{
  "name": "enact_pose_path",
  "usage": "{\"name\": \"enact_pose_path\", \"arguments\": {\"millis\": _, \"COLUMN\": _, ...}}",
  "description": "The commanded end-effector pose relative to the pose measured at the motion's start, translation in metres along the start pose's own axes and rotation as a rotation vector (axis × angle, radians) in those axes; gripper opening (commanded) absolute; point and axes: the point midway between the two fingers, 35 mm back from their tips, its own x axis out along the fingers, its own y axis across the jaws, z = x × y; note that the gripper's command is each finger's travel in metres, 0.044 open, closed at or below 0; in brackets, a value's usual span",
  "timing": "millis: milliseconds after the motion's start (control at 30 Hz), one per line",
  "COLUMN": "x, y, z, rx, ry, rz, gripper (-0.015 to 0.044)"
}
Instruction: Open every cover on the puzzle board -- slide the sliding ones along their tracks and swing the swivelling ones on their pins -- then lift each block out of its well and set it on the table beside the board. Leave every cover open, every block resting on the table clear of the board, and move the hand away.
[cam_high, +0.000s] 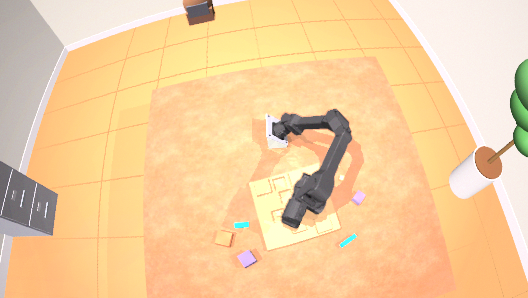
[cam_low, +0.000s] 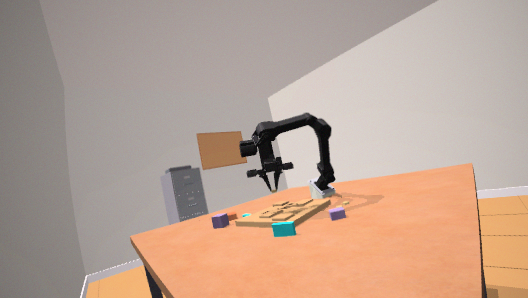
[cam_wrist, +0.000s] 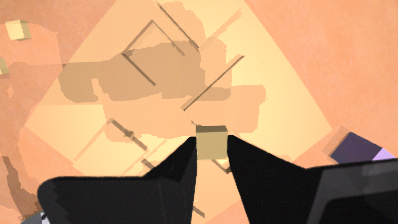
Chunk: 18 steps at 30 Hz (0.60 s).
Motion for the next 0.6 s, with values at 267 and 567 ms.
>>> {"name": "enact_pose_path", "arguments": {"millis": 267, "x": -0.003, "y": -0.027, "z": -0.039, "rx": -0.006, "ry": 0.014, "rz": -0.01, "gripper": 0.008}}
{"name": "enact_pose_path", "arguments": {"millis": 567, "x": -0.004, "y": -0.043, "z": -0.071, "rx": -0.005, "ry": 0.018, "rz": -0.011, "gripper": 0.008}}
